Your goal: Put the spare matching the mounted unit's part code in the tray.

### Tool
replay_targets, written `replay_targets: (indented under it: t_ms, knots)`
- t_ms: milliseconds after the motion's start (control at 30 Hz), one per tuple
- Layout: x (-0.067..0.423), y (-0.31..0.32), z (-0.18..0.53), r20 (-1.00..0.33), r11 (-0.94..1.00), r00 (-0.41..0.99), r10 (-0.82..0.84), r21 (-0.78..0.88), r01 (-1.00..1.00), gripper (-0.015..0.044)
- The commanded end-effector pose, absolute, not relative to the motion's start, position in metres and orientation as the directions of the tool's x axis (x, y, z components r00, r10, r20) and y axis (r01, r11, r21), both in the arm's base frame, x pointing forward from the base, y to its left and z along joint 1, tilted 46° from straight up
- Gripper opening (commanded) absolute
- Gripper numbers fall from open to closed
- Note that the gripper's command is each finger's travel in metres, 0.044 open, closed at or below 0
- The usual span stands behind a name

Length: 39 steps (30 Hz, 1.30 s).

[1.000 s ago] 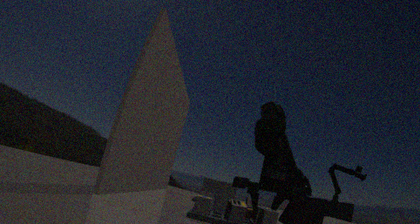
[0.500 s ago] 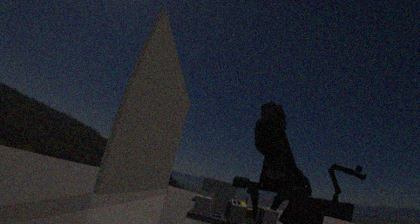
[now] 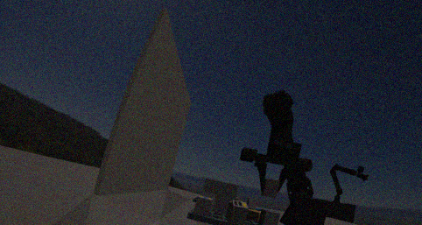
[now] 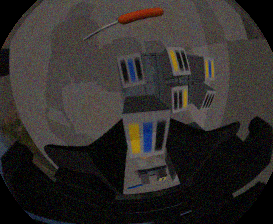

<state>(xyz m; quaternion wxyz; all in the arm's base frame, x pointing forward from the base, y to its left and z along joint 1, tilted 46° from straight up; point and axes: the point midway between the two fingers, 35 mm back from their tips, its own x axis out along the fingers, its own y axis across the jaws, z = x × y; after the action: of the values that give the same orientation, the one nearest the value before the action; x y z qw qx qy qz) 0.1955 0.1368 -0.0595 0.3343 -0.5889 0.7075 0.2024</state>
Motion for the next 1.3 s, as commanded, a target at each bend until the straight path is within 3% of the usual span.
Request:
replay_targets:
  t_ms: [0,533,1267]
  knots:
    - [0.196,0.14,-0.056,-0.712,0.231,-0.087,-0.697,-0.108,-0.967,0.0]
    - [0.208,0.16,-0.028,-0.722,0.233,-0.089,-0.686,-0.103,-0.967,0.0]
    - [0.301,0.072,0.066,-0.77,0.254,-0.065,-0.635,-0.129,-0.959,0.0]
